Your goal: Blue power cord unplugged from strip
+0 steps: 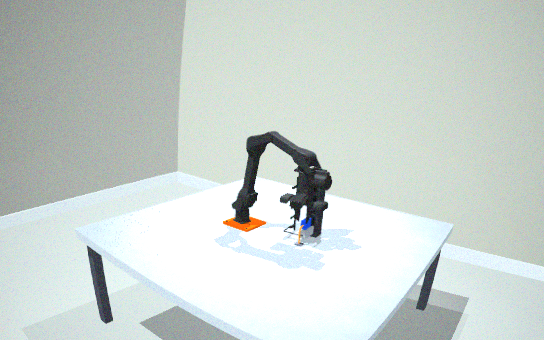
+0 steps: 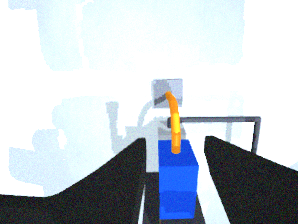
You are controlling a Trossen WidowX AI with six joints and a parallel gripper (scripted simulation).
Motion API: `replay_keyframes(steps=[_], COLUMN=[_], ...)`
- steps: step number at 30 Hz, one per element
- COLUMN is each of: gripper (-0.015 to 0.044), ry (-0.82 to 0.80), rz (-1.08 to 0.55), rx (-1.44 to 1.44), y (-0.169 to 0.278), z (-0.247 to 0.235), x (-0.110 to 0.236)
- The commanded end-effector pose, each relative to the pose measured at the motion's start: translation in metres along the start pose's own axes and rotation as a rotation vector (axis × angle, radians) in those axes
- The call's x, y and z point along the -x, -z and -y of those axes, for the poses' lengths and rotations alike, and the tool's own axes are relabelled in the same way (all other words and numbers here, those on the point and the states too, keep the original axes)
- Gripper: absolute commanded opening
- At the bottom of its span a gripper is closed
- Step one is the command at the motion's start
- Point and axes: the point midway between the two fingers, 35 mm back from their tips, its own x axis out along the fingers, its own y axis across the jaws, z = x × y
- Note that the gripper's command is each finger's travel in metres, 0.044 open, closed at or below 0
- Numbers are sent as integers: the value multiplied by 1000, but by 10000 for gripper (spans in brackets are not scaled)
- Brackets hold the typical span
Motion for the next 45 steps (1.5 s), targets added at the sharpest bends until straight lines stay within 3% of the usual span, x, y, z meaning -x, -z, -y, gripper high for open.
replay_keyframes(steps=[1,31,35,45], gripper=[160,160,55,0], ry=[5,5,2,2], rz=[-5,-7,-4,-4], rx=[-1,-1,2,2], y=[8,28,27,27], z=[1,2,2,1], x=[-1,-13,-10,-10])
